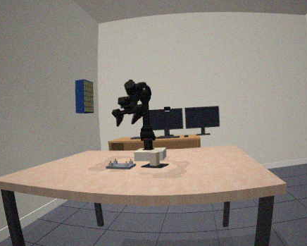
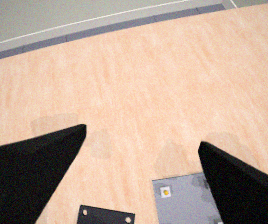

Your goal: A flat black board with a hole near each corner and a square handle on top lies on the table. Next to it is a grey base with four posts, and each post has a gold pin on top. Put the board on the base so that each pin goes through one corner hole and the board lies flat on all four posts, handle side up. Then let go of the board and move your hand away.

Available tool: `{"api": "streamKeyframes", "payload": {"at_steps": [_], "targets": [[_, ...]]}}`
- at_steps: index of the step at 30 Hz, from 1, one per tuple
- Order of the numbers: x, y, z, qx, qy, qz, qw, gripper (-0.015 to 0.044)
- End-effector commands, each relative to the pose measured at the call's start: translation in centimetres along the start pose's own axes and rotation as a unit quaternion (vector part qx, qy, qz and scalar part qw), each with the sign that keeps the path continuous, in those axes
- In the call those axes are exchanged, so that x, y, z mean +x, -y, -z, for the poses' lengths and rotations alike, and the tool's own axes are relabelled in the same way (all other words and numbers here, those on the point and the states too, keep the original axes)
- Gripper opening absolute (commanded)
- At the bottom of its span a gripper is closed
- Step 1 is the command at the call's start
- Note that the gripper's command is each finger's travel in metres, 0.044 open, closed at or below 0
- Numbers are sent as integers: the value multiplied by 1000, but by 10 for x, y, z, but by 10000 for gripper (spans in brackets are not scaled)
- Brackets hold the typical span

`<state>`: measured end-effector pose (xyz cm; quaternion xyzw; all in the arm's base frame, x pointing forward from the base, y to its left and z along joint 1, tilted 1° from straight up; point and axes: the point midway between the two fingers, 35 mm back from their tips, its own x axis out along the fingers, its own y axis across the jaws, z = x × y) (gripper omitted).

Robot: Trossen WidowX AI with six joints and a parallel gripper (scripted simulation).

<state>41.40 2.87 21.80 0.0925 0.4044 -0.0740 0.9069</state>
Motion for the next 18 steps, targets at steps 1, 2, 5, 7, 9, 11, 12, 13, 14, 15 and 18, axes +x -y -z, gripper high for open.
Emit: {"api": "streamKeyframes", "payload": {"at_steps": [1,2,5,7,9,11,12,13,14,15,18], "targets": [[4,-25,68,-7,-130,-6,991,440],[2,-30,83,-9,-160,-4,987,440],[-8,-41,128,-15,-246,9,969,440],[-19,-47,157,-21,-302,25,953,440],[-26,-49,173,-25,-335,37,941,440],[-27,-50,175,-25,-339,39,940,440],[-27,-50,175,-25,-339,39,940,440],[-27,-50,175,-25,-339,39,940,440],[-27,-50,175,-25,-339,39,940,440],[-27,-52,175,-25,-339,39,940,440],[-21,-53,180,-26,-339,39,940,440]]}}
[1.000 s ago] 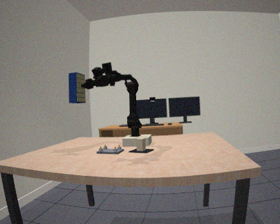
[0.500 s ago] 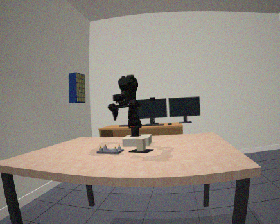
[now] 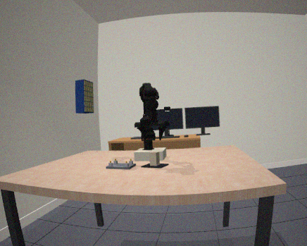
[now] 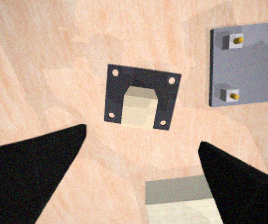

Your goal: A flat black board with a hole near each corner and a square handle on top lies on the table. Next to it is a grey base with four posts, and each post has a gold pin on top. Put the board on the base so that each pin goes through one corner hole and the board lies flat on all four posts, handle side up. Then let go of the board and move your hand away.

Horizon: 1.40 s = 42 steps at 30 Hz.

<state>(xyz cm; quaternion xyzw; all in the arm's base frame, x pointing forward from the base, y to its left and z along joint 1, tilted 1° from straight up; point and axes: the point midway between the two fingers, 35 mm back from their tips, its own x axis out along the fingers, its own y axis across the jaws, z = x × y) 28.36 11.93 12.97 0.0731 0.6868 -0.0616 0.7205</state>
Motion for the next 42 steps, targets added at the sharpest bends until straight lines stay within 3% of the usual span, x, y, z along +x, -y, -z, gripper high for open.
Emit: {"api": "streamKeyframes", "payload": {"at_steps": [1,11,42], "targets": [[18,-3,3,1,-8,2,1000,440],[49,-5,5,1,-9,2,1000,440],[92,-6,4,1,-9,2,1000,440]]}}
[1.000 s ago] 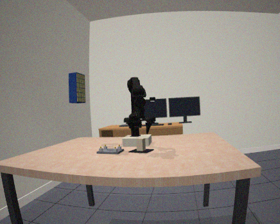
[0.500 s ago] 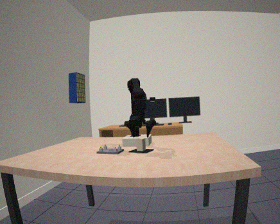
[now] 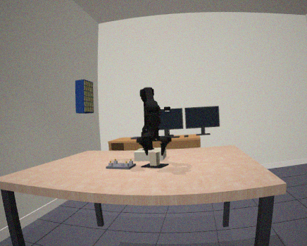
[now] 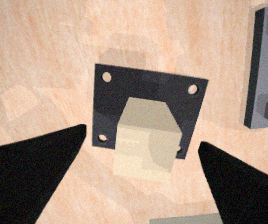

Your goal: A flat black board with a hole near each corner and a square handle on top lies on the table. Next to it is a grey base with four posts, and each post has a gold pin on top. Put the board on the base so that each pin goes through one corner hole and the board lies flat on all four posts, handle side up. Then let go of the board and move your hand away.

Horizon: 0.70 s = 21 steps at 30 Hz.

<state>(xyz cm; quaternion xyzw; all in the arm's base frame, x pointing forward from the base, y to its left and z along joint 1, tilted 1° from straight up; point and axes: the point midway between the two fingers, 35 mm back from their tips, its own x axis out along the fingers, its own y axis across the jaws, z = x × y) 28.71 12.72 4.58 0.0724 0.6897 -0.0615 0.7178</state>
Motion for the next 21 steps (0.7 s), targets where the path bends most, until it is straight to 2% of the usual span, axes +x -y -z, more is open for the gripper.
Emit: {"api": "streamKeyframes", "payload": {"at_steps": [1,16,21], "targets": [[10,1,2,2,-5,1,1000,440],[32,2,4,2,-5,1,1000,440],[32,2,4,2,-5,1,1000,309]]}}
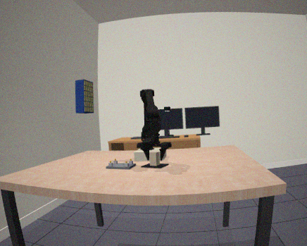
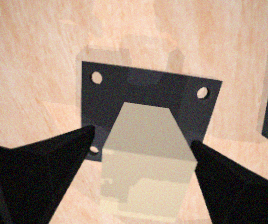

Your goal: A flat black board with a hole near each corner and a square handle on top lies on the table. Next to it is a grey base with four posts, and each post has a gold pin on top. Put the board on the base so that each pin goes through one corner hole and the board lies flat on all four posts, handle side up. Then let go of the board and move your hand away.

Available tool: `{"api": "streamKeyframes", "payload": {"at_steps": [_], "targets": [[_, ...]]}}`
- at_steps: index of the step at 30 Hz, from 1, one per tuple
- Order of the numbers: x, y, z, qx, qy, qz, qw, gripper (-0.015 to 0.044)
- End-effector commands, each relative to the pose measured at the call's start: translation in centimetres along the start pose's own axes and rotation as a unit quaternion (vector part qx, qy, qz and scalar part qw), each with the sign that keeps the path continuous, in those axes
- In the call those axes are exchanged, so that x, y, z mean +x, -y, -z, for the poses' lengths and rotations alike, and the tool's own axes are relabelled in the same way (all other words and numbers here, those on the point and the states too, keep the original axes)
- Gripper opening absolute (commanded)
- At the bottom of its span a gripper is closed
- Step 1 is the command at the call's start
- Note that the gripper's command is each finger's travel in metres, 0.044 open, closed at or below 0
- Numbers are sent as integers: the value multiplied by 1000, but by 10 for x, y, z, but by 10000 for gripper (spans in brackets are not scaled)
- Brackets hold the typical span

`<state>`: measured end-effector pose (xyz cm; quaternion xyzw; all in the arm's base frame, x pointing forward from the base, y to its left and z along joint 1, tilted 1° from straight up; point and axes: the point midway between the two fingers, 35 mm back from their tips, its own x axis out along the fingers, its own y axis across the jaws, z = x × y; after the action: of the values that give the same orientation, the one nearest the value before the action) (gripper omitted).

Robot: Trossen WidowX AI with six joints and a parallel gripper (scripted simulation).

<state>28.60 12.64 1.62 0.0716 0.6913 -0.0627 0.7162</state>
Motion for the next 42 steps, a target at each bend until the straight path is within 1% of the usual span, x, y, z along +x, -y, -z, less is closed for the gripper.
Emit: {"api": "streamKeyframes", "payload": {"at_steps": [1,6,12,16,17,42], "targets": [[2,0,2,2,-3,-1,1000,282],[2,0,2,2,-3,-1,1000,151],[2,0,2,2,-3,-1,1000,111],[-1,0,1,2,-3,-1,1000,6],[-4,0,1,2,-3,-1,1000,0],[-67,-1,0,2,-2,-1,1000,0]]}}
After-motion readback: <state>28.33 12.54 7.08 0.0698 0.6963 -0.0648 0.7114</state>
